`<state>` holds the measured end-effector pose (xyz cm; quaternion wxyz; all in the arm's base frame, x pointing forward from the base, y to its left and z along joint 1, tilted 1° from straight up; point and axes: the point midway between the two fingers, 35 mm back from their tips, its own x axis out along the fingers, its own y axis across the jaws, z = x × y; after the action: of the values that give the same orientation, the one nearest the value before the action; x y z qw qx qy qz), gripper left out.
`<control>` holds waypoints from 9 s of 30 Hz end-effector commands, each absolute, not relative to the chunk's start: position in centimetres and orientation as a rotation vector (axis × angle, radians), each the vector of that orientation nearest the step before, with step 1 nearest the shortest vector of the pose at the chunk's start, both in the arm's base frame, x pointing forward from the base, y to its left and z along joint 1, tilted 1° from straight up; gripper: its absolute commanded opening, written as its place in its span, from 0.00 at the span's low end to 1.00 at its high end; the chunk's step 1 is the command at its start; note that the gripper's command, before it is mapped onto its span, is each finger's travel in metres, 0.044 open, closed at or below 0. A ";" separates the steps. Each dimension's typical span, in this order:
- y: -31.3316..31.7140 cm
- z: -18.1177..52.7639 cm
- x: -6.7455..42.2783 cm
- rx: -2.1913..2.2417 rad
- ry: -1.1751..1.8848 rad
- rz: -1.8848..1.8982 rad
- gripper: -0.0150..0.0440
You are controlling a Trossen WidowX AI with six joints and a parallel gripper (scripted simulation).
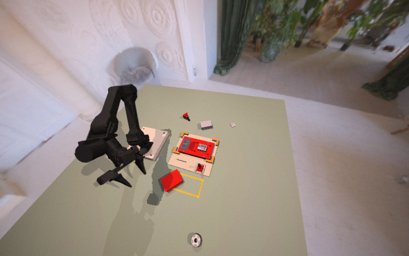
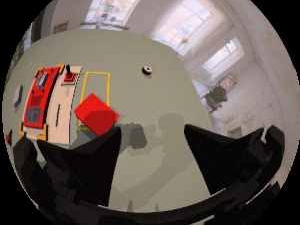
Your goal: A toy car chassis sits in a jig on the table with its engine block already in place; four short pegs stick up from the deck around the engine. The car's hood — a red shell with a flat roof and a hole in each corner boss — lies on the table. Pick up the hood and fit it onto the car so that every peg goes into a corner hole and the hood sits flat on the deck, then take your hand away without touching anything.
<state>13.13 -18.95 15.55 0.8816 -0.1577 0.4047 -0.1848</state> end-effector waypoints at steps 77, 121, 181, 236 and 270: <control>-15.3 5.8 23.3 -0.626 1.476 0.614 1.00; -15.3 3.3 23.3 -0.626 1.477 0.614 1.00; -15.3 2.1 23.4 -0.627 1.471 0.611 0.41; -12.9 11.1 25.9 -0.525 1.500 0.517 0.25; -4.1 11.6 31.9 -0.245 1.536 0.244 0.25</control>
<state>31.43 -4.92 11.73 0.7053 -0.1235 0.6876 0.1206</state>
